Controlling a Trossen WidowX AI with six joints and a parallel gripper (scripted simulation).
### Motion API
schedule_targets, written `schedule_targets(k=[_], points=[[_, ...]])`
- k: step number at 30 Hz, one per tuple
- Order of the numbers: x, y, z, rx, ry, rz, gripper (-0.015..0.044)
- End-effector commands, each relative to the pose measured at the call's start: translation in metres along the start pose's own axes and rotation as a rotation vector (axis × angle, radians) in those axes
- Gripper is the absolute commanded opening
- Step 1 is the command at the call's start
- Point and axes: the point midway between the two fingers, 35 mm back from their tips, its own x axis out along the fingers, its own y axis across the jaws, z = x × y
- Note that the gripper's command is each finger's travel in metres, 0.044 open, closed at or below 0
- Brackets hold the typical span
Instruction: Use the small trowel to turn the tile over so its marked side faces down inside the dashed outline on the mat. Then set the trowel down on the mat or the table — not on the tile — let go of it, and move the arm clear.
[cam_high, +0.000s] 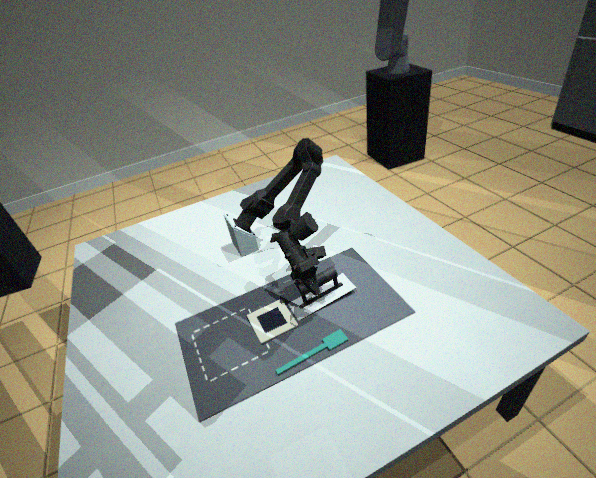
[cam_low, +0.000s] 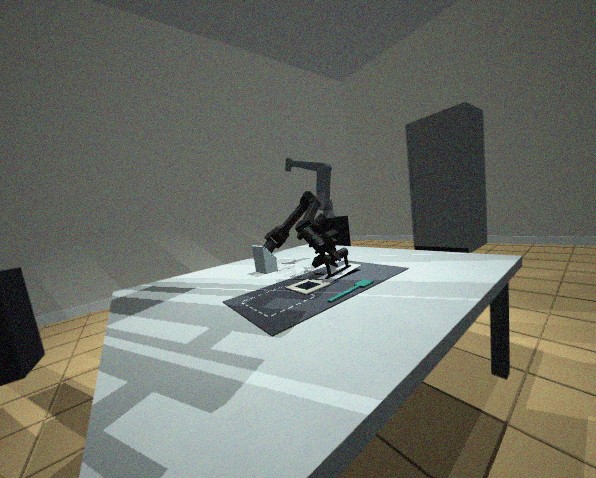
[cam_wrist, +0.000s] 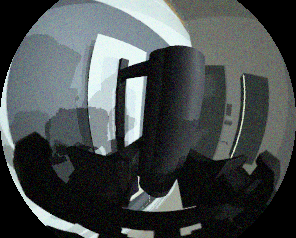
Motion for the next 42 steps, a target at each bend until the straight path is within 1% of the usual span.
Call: schedule_targets(k=[1, 28, 36, 42], points=[[-0.001, -0.002, -0.009, 0.005, 0.006, -0.003, 0.0], [-0.005, -0.004, -0.052, 0.004, 0.006, -0.004, 0.0], [-0.007, -0.007, -0.051, -0.023, 0.028, -0.004, 0.0], [-0.021, -0.024, -0.051, -0.074, 0.071, -0.004, 0.0]])
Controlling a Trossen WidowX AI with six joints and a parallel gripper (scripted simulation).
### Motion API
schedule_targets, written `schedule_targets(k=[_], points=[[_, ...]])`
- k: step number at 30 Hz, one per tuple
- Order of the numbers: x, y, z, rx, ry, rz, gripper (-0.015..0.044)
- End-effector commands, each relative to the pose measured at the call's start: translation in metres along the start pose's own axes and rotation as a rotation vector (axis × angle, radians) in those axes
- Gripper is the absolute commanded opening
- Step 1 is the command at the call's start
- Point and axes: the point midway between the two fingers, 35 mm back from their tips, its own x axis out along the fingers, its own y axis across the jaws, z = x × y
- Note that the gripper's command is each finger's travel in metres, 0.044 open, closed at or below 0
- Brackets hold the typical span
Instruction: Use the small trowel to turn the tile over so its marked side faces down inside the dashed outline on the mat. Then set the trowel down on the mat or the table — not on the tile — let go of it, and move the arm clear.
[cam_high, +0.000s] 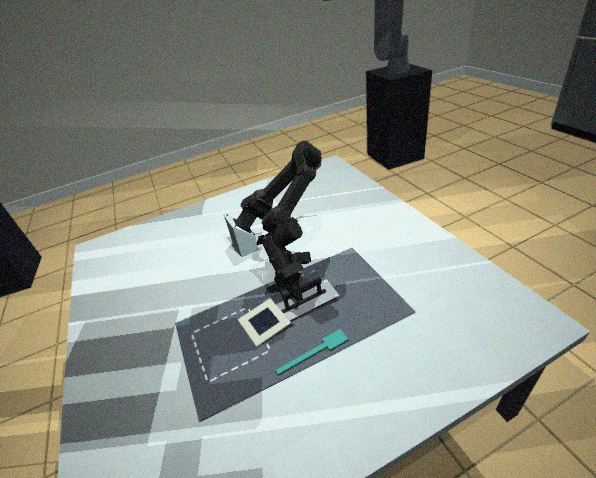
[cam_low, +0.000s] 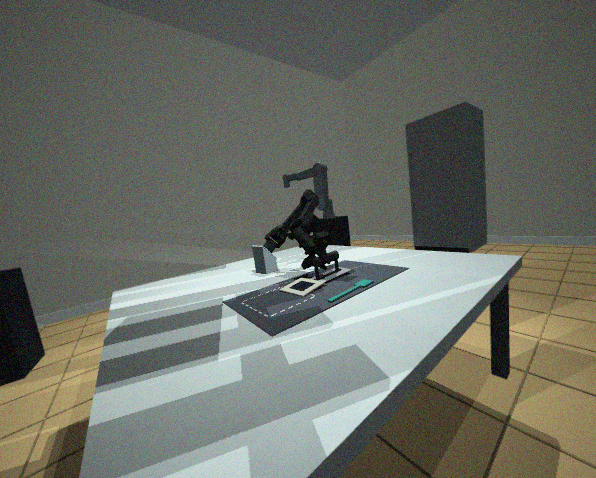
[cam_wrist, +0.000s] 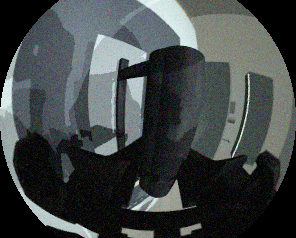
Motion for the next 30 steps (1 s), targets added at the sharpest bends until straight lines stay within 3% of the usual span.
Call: schedule_targets(k=[1, 30], points=[[-0.013, -0.023, -0.002, -0.041, 0.025, -0.038, 0.0], [-0.042, -0.056, -0.084, -0.047, 0.029, -0.039, 0.0]])
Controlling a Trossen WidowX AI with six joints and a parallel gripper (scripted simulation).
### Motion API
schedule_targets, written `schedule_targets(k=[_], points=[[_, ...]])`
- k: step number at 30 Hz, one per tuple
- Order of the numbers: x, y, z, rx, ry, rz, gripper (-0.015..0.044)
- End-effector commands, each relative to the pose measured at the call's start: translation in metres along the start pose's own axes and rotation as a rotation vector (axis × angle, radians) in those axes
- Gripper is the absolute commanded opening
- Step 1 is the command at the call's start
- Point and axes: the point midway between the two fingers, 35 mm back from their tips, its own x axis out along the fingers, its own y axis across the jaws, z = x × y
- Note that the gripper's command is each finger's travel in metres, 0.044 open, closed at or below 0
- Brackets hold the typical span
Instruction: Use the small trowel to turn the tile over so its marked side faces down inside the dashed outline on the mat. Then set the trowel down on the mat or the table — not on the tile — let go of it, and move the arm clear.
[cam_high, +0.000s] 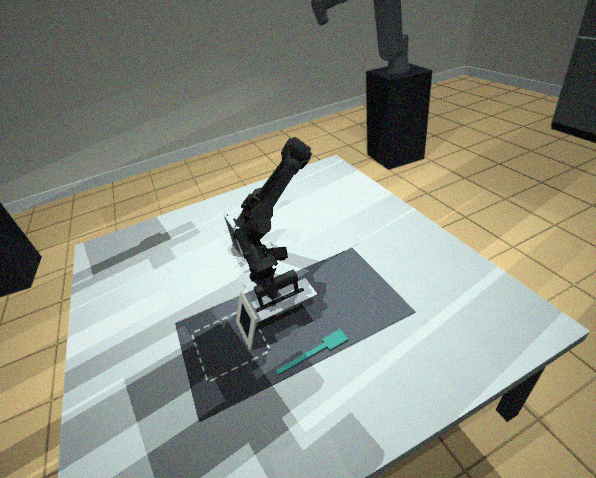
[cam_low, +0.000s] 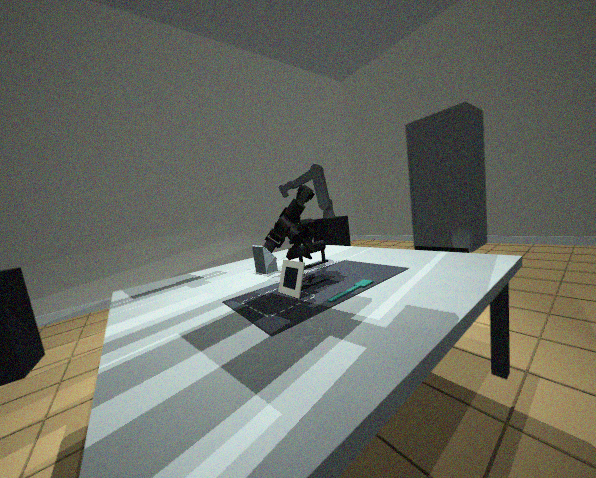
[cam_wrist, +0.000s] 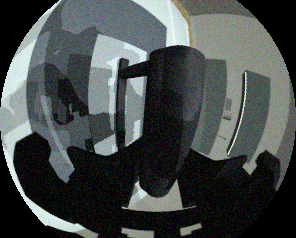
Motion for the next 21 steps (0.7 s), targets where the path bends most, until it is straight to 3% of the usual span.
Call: schedule_targets(k=[1, 21], points=[[-0.001, -0.006, -0.019, -0.012, 0.003, -0.018, 0.0], [0.013, 0.01, -0.055, -0.013, 0.003, -0.019, 0.0]])
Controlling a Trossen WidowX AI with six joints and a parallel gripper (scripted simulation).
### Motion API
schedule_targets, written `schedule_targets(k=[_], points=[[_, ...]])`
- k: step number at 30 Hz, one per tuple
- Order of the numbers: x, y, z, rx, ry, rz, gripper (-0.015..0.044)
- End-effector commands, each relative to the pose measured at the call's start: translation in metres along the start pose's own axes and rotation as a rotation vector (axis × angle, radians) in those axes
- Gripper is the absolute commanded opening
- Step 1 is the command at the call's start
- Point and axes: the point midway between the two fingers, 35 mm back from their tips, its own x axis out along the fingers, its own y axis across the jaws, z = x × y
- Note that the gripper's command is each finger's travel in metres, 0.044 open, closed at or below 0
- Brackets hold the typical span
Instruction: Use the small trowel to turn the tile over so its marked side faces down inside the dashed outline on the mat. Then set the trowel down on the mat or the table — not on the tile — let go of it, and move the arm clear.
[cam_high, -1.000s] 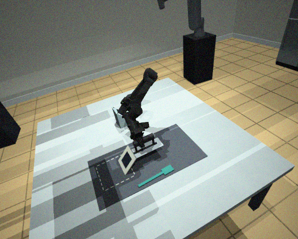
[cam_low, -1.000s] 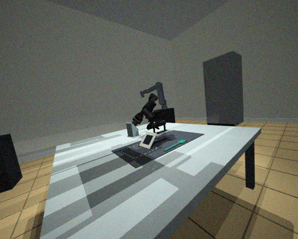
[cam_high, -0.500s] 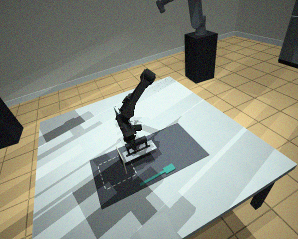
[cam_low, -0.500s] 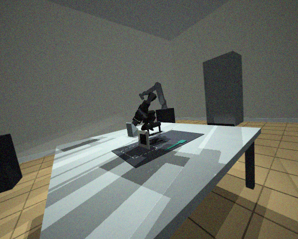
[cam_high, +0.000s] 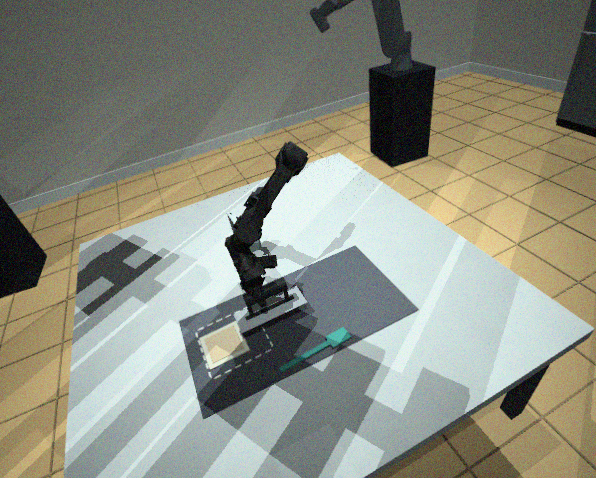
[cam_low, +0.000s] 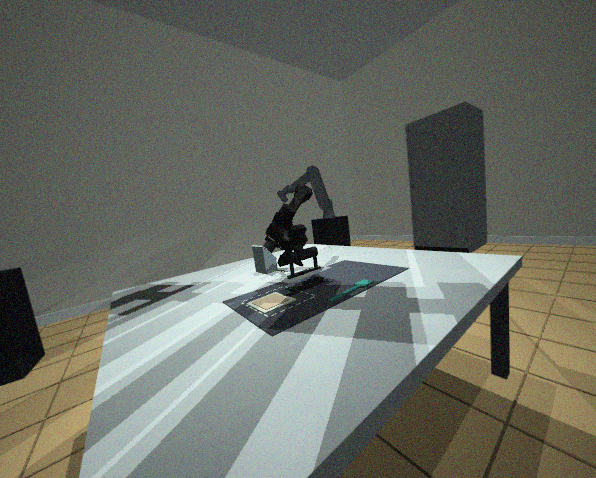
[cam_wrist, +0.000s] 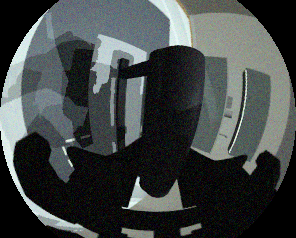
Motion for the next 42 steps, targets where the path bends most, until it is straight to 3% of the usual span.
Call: schedule_targets(k=[1, 9, 32, 42], points=[[0.005, 0.001, -0.013, -0.014, -0.002, -0.016, 0.0], [0.011, 0.007, -0.018, -0.014, -0.002, -0.016, 0.0], [-0.028, -0.035, 0.075, -0.01, -0.002, -0.014, 0.0], [-0.029, -0.036, 0.078, -0.01, -0.002, -0.014, 0.0]])
